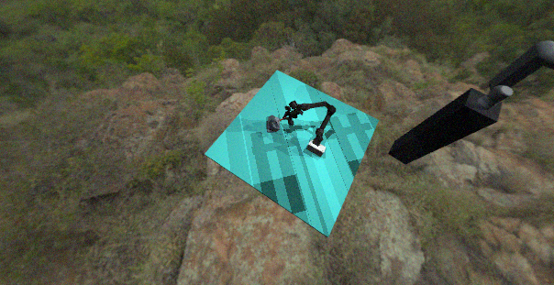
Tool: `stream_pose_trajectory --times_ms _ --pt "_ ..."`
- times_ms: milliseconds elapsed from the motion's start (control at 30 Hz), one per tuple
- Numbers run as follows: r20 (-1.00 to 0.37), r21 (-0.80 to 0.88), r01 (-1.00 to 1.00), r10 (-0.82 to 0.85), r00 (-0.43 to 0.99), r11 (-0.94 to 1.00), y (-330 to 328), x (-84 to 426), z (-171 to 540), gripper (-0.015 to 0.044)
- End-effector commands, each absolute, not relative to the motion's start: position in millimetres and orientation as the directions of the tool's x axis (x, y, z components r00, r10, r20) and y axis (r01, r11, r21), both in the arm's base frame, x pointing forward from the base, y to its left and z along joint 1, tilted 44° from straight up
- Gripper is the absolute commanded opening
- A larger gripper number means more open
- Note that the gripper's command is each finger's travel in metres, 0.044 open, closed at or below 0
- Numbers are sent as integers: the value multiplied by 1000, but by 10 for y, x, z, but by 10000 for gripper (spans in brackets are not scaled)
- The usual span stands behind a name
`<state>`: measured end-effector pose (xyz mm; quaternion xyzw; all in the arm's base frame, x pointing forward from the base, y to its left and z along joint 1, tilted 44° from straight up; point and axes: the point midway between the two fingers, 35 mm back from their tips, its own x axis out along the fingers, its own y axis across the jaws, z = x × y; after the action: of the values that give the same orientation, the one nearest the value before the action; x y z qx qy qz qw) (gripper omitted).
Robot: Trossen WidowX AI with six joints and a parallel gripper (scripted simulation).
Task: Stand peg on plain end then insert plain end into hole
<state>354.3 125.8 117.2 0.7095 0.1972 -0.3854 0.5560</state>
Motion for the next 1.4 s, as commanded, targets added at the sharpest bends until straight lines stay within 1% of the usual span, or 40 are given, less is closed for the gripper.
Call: stream_pose_trajectory --times_ms 0,1367 --pt "-770 633 716 -145 621 -296 1260 3583 1093 0" --pt "-761 641 704 -134 635 -305 1222 3829 823 0"
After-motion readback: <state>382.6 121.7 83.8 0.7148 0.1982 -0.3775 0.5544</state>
